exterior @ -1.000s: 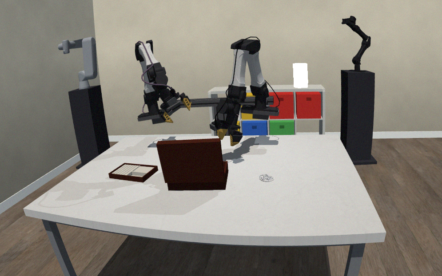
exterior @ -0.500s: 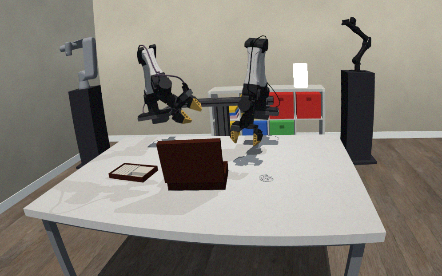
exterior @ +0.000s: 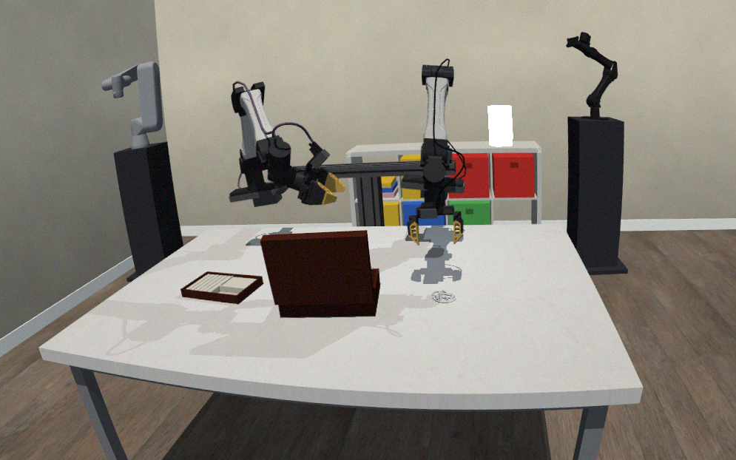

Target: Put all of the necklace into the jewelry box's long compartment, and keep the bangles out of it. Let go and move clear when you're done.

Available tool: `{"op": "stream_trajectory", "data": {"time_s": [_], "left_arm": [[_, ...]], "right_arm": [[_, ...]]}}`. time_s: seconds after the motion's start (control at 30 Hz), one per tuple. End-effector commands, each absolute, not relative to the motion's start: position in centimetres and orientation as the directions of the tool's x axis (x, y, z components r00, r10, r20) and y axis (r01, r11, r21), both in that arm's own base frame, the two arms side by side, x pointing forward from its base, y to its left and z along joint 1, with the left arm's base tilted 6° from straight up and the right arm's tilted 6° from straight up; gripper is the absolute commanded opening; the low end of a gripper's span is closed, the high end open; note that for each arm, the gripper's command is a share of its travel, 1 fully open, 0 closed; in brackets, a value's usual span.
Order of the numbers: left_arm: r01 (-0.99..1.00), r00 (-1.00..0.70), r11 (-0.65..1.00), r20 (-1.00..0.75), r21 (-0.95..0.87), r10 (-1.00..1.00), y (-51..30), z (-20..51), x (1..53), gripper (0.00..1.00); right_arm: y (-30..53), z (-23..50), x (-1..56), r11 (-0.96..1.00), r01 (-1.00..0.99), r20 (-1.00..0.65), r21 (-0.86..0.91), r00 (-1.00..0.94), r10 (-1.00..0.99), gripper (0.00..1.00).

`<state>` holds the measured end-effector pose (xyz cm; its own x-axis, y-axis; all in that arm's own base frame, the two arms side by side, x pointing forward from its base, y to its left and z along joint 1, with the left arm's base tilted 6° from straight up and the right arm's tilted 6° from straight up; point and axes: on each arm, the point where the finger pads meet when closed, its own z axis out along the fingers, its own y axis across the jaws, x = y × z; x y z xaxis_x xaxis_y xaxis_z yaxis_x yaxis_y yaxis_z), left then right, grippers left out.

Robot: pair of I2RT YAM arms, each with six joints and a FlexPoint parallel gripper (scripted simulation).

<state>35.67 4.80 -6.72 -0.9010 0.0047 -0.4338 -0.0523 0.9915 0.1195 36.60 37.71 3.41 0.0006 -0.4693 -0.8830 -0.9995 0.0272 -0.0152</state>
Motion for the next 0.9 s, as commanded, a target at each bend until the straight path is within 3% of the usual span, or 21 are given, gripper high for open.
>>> {"op": "stream_trajectory", "data": {"time_s": [0.0,0.03,0.23,0.3,0.33,0.6,0.8,0.87], "left_arm": [[0.018,-0.919,0.986,-0.386,0.167,0.083,5.6,-7.2,36.2,1.00],[0.061,-0.922,0.982,-0.368,0.177,0.124,5.6,-7.5,36.3,1.00],[0.400,-0.872,0.888,-0.205,0.228,0.446,5.7,-9.8,37.3,0.33],[0.400,-0.872,0.888,-0.205,0.228,0.446,5.7,-9.8,37.3,0.33],[0.455,-0.850,0.860,-0.174,0.231,0.497,5.8,-10.2,37.4,0.22],[0.779,-0.610,0.602,-0.012,0.175,0.792,6.2,-13.7,39.1,0.21],[0.915,-0.397,0.391,0.052,0.098,0.916,6.5,-16.1,39.7,0.21],[0.915,-0.397,0.391,0.052,0.098,0.916,6.5,-16.1,39.7,0.21]], "right_arm": [[38.5,3.3,36.8,-0.002,-0.999,-0.892,-0.036,0.033,-0.451,1.00],[38.5,3.3,36.8,-0.002,-0.999,-0.892,-0.036,0.033,-0.451,1.00],[38.5,3.3,36.8,-0.002,-0.999,-0.892,-0.036,0.032,-0.451,1.00],[38.5,3.3,36.8,-0.002,-0.999,-0.892,-0.036,0.032,-0.451,1.00],[38.5,3.3,36.8,-0.002,-0.999,-0.892,-0.036,0.033,-0.451,1.00],[38.5,3.3,36.8,-0.002,-0.999,-0.892,-0.036,0.033,-0.451,1.00],[38.5,3.3,36.8,-0.002,-0.999,-0.892,-0.036,0.033,-0.451,1.00],[38.5,3.3,36.8,-0.002,-0.999,-0.892,-0.036,0.033,-0.451,1.00]]}}
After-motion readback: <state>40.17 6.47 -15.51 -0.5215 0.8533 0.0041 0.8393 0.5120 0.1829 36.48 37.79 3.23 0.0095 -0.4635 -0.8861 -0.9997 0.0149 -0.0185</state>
